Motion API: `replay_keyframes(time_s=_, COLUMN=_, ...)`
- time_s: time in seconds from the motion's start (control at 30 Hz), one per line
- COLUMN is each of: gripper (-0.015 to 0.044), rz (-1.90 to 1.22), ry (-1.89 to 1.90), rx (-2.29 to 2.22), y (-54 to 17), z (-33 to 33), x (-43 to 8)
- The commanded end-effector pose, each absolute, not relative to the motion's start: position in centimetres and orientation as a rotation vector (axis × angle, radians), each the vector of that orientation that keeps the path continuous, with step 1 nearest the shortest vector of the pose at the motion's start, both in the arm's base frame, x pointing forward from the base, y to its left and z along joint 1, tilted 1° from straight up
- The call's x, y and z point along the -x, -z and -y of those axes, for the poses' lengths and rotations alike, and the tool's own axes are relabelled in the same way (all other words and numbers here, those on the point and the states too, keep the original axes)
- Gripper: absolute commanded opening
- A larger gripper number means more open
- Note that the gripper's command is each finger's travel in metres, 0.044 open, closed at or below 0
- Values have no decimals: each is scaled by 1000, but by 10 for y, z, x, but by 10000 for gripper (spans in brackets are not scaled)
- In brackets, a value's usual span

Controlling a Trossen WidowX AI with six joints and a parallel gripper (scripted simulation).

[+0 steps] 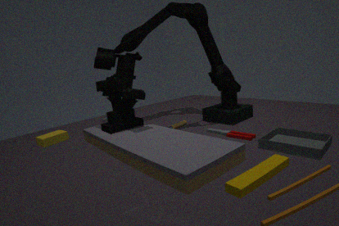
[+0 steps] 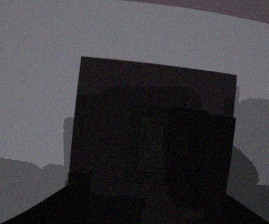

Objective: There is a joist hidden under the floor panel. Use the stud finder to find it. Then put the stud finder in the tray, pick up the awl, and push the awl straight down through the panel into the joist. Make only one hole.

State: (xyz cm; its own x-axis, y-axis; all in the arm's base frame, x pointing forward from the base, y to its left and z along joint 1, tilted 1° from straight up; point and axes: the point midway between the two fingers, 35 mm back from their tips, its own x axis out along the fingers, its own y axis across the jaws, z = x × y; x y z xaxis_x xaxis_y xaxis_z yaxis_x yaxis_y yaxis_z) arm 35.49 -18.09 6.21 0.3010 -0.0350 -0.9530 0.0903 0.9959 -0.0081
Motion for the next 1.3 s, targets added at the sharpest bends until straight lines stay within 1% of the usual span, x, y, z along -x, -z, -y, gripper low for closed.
replay_keyframes(time_s=0.0, gripper=0, rz=-1264, ry=74, rx=-52, y=-61, z=161, x=-355)
replay_keyframes(time_s=1.27, gripper=0, rz=-1263, ry=65, rx=-63, y=-62, z=16, x=-368)
